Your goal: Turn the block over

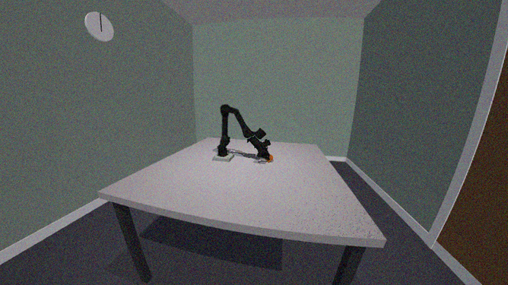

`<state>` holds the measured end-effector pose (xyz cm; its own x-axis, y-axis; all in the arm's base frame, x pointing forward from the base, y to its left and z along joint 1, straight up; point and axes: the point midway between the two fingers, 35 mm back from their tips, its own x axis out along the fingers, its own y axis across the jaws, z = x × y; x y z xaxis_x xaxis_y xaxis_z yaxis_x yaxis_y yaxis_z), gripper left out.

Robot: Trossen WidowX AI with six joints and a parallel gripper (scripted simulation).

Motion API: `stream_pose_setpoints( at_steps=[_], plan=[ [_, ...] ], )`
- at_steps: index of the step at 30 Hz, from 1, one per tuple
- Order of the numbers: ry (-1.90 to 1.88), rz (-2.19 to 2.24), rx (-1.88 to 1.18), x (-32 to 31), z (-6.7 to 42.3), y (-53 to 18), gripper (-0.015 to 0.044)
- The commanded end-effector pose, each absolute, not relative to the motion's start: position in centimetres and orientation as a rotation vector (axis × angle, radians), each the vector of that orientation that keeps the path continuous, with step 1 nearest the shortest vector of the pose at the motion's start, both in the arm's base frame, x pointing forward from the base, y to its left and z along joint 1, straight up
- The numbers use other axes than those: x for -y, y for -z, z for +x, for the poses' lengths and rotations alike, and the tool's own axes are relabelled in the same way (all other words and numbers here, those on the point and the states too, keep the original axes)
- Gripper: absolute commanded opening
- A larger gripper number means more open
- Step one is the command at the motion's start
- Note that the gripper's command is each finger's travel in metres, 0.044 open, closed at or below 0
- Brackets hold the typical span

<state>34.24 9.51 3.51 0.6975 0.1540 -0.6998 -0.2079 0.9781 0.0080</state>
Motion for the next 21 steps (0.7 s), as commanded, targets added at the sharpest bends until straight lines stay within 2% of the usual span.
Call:
stream_pose_setpoints(
  at_steps=[1, 21],
  plan=[
    [-0.201, -0.074, -0.731, -9.4, 34.1, -2.4, 0.0000],
    [-0.205, -0.043, -0.456, -9.0, 32.6, -2.1, 0.0000]
  ],
)
